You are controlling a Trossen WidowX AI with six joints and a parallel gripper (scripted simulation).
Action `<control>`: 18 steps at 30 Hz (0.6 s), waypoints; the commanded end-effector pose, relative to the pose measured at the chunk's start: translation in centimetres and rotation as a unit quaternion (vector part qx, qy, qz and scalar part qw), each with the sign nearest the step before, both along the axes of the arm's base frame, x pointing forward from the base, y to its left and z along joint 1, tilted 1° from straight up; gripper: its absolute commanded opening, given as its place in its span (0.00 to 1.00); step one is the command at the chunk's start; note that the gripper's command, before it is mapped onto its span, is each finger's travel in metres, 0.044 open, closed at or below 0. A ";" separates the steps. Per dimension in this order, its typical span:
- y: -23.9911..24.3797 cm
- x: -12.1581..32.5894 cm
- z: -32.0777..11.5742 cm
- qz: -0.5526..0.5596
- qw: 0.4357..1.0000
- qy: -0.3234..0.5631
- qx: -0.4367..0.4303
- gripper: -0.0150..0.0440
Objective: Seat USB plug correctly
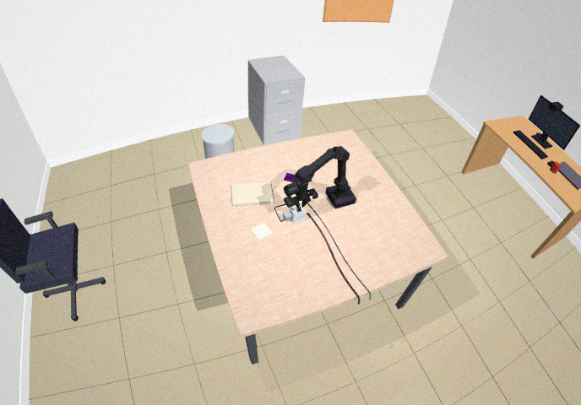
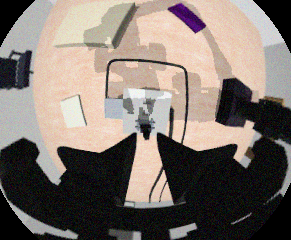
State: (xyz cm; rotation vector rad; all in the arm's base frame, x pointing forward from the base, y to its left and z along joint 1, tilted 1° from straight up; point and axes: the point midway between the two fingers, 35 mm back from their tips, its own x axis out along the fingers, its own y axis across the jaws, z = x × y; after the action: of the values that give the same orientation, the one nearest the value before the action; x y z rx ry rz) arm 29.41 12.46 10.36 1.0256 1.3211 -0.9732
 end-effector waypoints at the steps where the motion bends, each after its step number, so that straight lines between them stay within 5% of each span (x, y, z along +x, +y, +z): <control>1: 0.0 0.0 0.0 0.000 1.000 -0.001 0.000 0.33; 5: 0.0 0.0 0.0 0.000 1.000 -0.001 0.000 0.25; 18: 0.0 0.0 0.0 0.000 1.000 -0.001 0.000 0.25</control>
State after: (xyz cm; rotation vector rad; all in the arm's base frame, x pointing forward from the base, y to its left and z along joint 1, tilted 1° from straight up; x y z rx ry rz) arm 29.43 12.47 10.36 1.0263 1.3205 -0.9729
